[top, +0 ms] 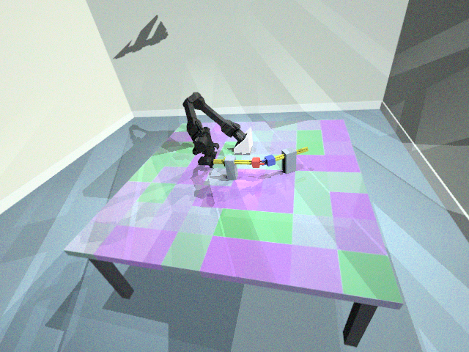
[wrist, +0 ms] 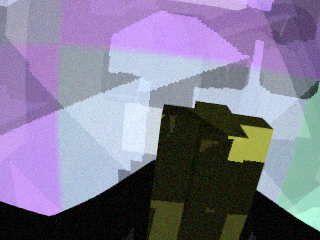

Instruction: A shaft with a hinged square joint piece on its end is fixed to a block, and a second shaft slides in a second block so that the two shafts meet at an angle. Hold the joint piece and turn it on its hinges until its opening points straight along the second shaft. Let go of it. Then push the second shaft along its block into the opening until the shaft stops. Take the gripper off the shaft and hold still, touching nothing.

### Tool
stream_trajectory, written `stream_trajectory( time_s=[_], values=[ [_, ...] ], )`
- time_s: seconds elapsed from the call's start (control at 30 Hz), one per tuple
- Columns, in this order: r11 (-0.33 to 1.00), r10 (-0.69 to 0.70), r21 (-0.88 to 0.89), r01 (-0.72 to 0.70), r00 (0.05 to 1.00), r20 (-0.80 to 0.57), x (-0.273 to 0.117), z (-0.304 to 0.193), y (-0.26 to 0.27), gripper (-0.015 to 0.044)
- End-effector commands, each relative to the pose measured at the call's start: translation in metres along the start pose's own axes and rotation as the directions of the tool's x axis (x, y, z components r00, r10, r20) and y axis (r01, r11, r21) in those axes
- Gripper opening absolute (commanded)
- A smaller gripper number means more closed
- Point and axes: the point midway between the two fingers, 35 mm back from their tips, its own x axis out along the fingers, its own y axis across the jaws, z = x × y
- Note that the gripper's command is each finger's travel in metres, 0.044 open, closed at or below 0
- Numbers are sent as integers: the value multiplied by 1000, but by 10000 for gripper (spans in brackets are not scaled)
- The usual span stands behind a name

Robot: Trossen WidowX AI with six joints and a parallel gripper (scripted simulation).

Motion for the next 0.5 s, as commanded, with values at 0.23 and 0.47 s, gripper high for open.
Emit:
stream_trajectory(
  time_s=[0.23, 0.47],
  values=[
    [1000, -1, 0, 1, 1000, 0, 0, -1, 0, 0],
    [1000, -1, 0, 1, 1000, 0, 0, -1, 0, 67]
  ],
)
